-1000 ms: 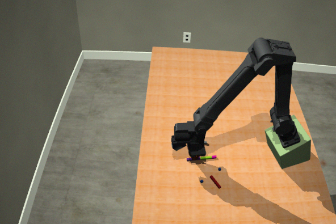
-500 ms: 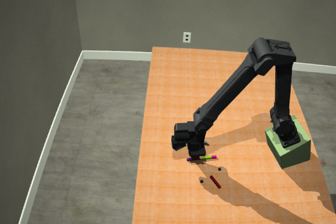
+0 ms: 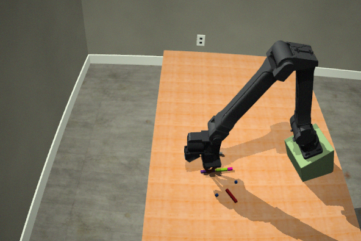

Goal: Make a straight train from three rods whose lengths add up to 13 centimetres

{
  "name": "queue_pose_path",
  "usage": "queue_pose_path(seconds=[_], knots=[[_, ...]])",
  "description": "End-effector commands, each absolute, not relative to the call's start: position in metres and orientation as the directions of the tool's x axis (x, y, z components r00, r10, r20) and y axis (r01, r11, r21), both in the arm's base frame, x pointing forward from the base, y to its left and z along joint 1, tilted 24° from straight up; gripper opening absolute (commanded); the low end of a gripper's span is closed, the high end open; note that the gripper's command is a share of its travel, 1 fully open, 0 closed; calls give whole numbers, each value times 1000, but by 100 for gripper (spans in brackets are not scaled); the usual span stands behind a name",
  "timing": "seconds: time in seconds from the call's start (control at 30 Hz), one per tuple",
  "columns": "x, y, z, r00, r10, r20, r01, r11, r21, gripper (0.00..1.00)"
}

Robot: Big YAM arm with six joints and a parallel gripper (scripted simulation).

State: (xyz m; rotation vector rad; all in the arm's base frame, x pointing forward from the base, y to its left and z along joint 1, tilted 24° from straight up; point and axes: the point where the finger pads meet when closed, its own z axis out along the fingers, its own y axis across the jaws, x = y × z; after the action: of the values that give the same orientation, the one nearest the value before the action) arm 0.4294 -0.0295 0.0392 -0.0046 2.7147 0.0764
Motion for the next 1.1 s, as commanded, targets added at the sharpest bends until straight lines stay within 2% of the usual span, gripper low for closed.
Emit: queue_pose_path(seconds=[0.0,0.03,0.53,1.07], knots=[[443,-25,43,-903,-1,-429,-25,998,50,20],[443,-25,43,-903,-1,-429,-25,998,50,23],[438,-25,46,-909,-3,-417,-27,998,51,23],[417,-39,128,-887,3,-463,-18,999,42,23]])
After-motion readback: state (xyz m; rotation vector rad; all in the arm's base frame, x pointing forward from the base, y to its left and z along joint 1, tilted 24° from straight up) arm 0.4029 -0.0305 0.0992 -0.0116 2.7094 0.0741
